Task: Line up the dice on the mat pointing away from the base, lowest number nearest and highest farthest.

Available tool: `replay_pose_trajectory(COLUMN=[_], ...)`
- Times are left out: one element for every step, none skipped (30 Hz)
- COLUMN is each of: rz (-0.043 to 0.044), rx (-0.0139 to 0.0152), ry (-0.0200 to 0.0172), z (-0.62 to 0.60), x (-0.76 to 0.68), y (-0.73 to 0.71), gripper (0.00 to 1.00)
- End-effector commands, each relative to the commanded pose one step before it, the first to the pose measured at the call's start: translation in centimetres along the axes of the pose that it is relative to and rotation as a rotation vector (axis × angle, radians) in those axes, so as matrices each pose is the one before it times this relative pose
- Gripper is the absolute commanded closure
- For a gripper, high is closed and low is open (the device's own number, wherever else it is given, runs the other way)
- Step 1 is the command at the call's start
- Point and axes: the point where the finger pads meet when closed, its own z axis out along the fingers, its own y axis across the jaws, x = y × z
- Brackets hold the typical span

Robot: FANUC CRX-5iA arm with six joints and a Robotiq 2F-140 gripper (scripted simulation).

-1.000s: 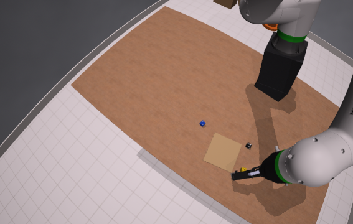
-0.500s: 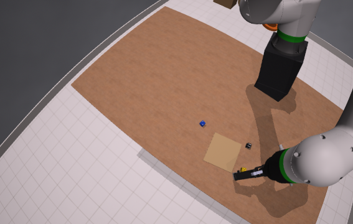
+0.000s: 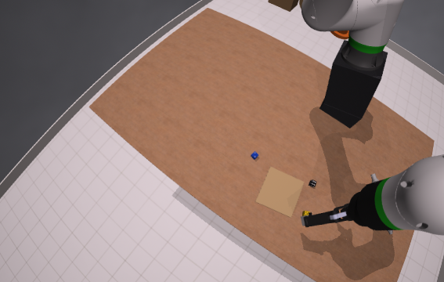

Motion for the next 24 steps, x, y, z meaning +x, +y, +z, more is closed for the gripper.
replay_pose_trajectory(rz=[0.00006, 0.00000, 0.00000, 0.00000, 0.00000, 0.00000, 0.00000, 0.00000, 0.00400, 0.02422, 0.05512, 0.08804, 0.00000, 0.06359, 0.03209, 0.02057, 0.05063, 0.03558, 0.03655, 0.01218, 0.00000, 0.00000, 0.12367, 0.01765], rx=[-0.00016, 0.00000, 0.00000, 0.00000, 0.00000, 0.00000, 0.00000, 0.00000, 0.00005, 0.00030, 0.00064, 0.00086, 0.00000, 0.00049, 0.00020, 0.00011, 0.00022, 0.00010, 0.00006, 0.00001, 0.00000, 0.00000, -0.00018, -0.00007], ry=[0.00025, 0.00000, 0.00000, 0.00000, 0.00000, 0.00000, 0.00000, 0.00000, 0.00006, 0.00033, 0.00068, 0.00087, 0.00000, 0.00048, 0.00020, 0.00011, 0.00023, 0.00013, 0.00010, 0.00003, 0.00000, 0.00000, 0.00011, 0.00000], z=[-0.272, 0.000, 0.000, 0.000, 0.000, 0.000, 0.000, 0.000, 0.000, 0.001, 0.007, 0.026, 0.000, 0.028, 0.017, 0.012, 0.032, 0.025, 0.028, 0.010, 0.000, 0.000, 0.115, 0.018], x=[0.014, 0.000, 0.000, 0.000, 0.000, 0.000, 0.000, 0.000, -0.087, -0.527, -1.198, -1.884, 0.000, -1.296, -0.626, -0.393, -0.968, -0.658, -0.663, -0.214, 0.000, 0.000, -2.259, -0.287], y=[0.007, 0.000, 0.000, 0.000, 0.000, 0.000, 0.000, 0.000, 0.091, 0.549, 1.246, 1.997, 0.000, 1.487, 0.768, 0.497, 1.218, 0.868, 0.897, 0.303, 0.000, 0.000, 2.984, 0.447], gripper=[0.00, 0.00, 0.00, 0.00, 0.00, 0.00, 0.00, 0.00, 0.00, 0.00, 0.00, 0.00, 0.00, 0.00, 0.00, 0.00, 0.00, 0.00, 0.00, 0.00, 0.00, 0.00, 0.00, 0.00])
